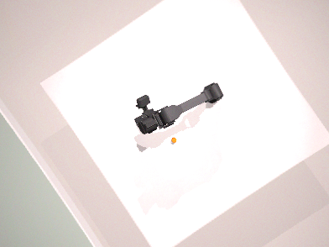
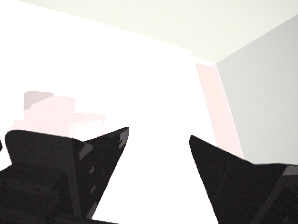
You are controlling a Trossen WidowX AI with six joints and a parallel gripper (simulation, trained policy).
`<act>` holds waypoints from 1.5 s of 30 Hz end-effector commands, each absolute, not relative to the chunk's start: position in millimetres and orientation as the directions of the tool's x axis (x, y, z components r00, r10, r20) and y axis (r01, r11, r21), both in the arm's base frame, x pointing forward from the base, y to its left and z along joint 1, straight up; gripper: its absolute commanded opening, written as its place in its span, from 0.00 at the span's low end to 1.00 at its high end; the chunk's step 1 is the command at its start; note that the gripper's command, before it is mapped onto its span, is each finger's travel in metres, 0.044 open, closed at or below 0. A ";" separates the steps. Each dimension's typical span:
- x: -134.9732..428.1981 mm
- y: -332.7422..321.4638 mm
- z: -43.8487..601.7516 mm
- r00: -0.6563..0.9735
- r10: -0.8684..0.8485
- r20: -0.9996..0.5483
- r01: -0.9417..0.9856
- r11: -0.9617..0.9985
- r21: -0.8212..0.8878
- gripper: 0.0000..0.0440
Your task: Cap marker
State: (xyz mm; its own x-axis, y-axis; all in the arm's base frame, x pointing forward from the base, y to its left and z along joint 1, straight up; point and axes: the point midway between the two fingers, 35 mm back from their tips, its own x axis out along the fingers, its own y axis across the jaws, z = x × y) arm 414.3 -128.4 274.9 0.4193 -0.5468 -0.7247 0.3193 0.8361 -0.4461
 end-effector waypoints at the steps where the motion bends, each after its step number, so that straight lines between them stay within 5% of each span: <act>1: 417.8 -118.0 265.4 0.410 -0.520 -0.749 0.311 0.852 -0.421 0.73; 45: 423.4 0.0 177.8 0.216 -0.222 -0.951 0.251 0.954 -0.166 0.75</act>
State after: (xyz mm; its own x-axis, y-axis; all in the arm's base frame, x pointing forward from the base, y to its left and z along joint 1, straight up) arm 424.9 -9.0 182.1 0.2322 -0.2452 -0.9413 0.2530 0.9496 -0.1849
